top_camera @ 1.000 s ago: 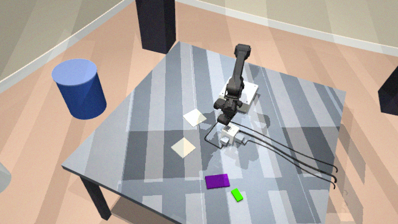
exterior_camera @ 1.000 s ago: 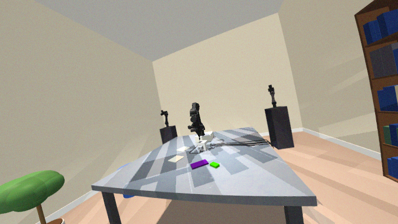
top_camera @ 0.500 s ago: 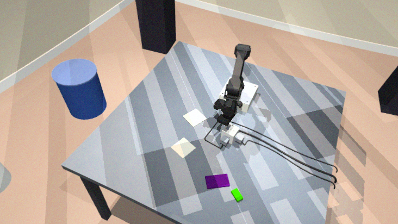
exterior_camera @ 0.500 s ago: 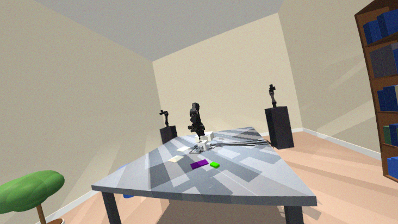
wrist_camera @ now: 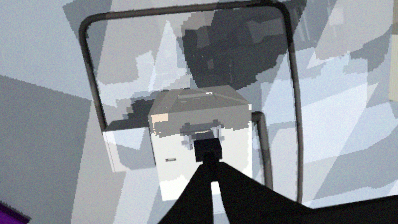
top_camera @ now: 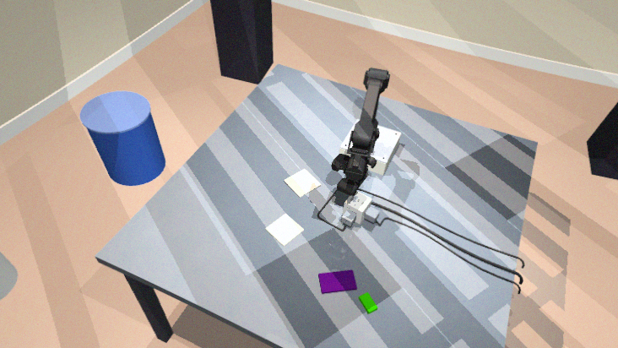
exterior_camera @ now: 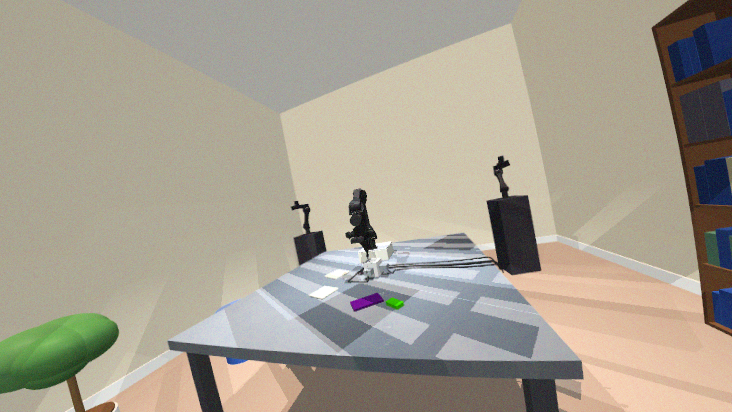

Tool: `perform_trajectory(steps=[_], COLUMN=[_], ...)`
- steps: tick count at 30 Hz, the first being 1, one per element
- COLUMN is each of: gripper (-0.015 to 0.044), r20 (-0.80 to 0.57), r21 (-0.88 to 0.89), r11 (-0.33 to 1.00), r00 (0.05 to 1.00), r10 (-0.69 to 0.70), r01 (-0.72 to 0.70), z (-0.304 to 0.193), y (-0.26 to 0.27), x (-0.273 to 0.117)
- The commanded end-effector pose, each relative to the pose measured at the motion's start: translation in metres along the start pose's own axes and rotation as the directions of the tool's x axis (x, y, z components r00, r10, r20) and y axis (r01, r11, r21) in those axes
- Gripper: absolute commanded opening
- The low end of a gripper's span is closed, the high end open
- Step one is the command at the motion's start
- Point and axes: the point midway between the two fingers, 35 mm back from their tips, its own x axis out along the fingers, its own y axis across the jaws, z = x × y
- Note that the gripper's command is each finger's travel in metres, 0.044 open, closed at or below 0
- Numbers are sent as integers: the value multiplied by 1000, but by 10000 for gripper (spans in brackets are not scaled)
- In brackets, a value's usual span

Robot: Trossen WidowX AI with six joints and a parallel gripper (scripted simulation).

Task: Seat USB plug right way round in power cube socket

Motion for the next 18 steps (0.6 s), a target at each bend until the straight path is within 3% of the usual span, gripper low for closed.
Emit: perform_trajectory(steps=[1, 18], gripper=[0, 0], r20=[-8, -20], r21=[-3, -2], r11=[1000, 1000], r00=[1000, 1000], r10=[-1, 0], r01=[1, 0], z=[-1, -2], y=[0, 0], x=[1, 3])
